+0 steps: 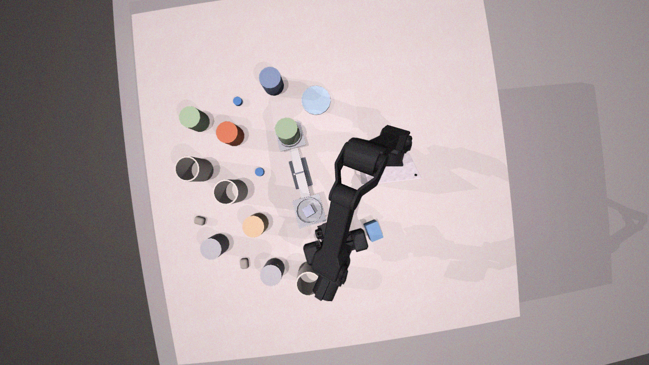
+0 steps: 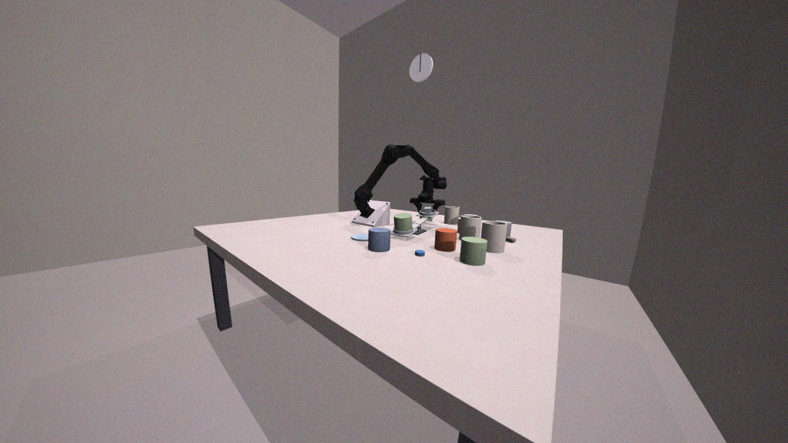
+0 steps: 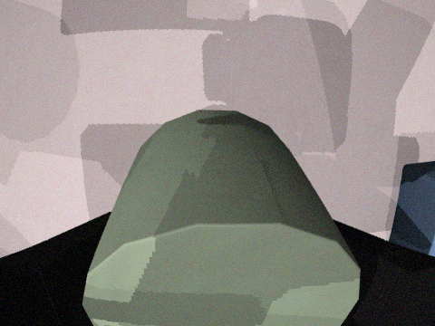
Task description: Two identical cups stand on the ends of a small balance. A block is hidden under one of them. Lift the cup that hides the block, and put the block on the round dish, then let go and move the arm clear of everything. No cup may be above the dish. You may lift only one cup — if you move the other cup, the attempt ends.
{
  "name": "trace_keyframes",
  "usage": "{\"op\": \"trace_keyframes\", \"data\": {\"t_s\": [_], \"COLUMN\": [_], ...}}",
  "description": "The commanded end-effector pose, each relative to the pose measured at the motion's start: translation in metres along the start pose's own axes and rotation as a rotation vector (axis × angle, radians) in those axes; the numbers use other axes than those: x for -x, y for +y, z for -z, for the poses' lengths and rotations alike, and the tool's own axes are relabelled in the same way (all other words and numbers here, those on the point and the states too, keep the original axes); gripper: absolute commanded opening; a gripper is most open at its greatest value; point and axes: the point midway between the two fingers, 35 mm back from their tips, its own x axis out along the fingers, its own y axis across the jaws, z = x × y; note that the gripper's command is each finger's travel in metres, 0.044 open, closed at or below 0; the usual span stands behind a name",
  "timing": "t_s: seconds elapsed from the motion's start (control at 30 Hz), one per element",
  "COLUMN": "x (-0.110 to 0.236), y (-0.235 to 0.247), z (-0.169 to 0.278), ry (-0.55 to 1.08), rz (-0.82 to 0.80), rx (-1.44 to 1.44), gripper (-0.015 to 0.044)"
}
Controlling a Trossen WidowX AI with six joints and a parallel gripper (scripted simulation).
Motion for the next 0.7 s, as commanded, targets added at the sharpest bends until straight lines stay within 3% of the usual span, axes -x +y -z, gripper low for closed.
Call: {"op": "trace_keyframes", "data": {"t_s": [0.0, 0.2, 0.67], "x": [-0.006, -0.016, -0.011], "y": [0.001, 0.001, 0.001], "z": [-0.001, -0.001, -0.001], "ry": [-0.002, -0.002, 0.0], "rz": [-0.004, -0.005, 0.001], "rx": [0.004, 0.003, -0.002], "gripper": [0.0, 0.0, 0.0368]}}
